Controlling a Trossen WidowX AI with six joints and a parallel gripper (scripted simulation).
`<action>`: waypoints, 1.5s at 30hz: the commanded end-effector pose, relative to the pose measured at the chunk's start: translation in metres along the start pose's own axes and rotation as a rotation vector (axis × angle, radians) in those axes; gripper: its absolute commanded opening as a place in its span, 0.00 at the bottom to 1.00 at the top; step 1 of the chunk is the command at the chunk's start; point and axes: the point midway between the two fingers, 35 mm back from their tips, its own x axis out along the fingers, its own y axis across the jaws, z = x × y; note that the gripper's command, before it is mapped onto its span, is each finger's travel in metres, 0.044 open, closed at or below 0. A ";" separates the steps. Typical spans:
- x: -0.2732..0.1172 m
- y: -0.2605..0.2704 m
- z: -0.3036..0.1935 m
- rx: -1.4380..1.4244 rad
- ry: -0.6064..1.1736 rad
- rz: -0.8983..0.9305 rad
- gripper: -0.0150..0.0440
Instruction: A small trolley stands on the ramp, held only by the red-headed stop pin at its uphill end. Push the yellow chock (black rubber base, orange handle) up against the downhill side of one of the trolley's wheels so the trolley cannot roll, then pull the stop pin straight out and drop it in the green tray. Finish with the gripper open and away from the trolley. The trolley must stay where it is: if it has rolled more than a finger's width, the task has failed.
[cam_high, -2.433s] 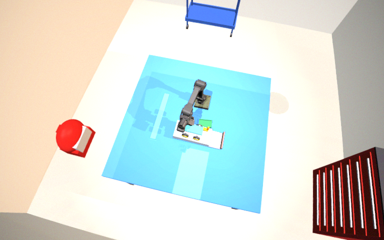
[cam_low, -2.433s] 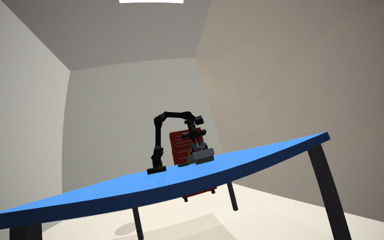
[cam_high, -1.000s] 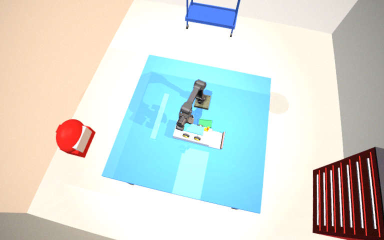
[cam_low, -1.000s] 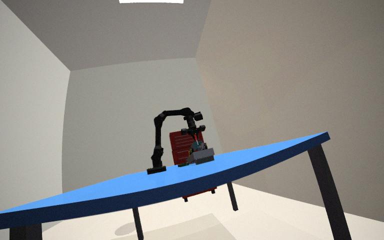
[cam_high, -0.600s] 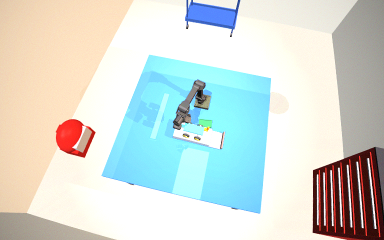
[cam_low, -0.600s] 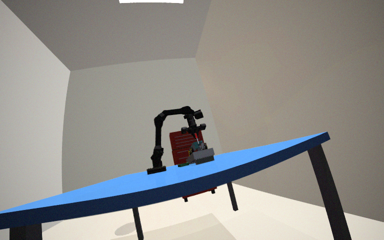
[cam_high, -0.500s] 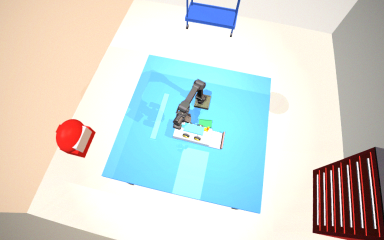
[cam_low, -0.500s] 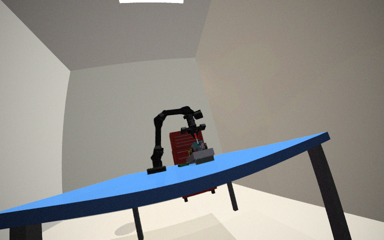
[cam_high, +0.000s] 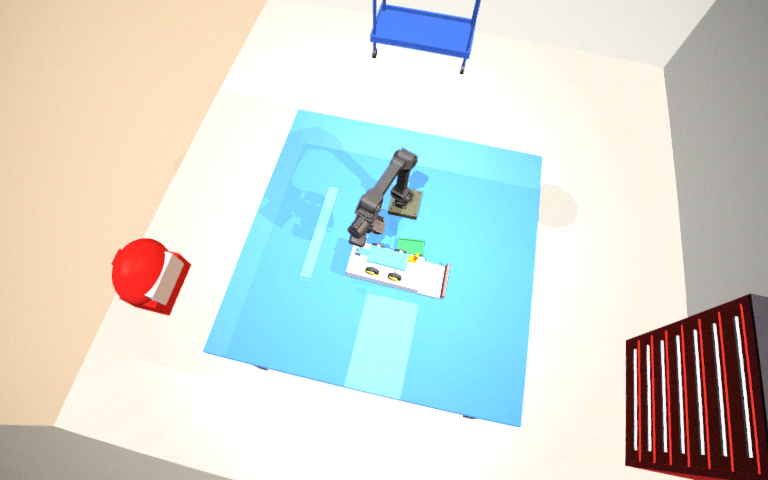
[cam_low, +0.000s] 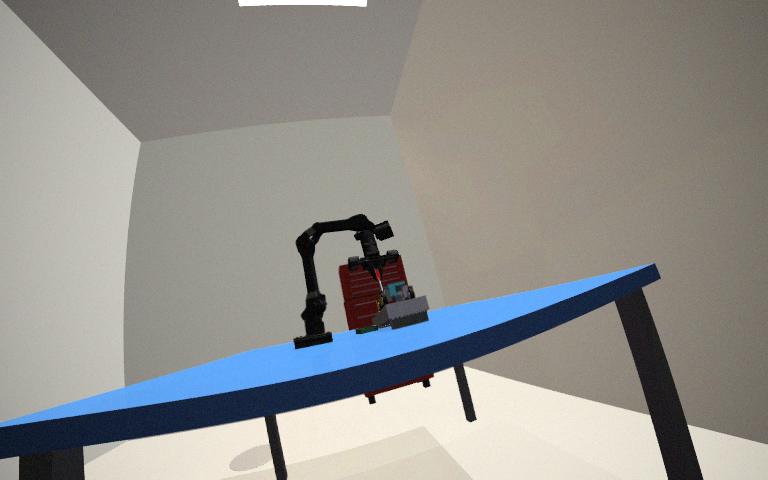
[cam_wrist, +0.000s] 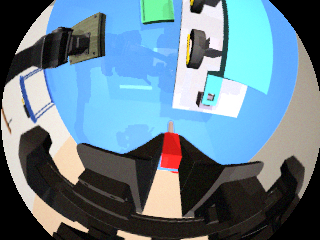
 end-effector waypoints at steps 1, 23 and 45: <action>0.001 0.012 0.001 -0.003 -0.004 -0.002 0.25; -0.005 0.026 0.049 -0.003 -0.008 -0.001 0.25; -0.017 0.024 0.134 -0.003 -0.016 -0.001 0.25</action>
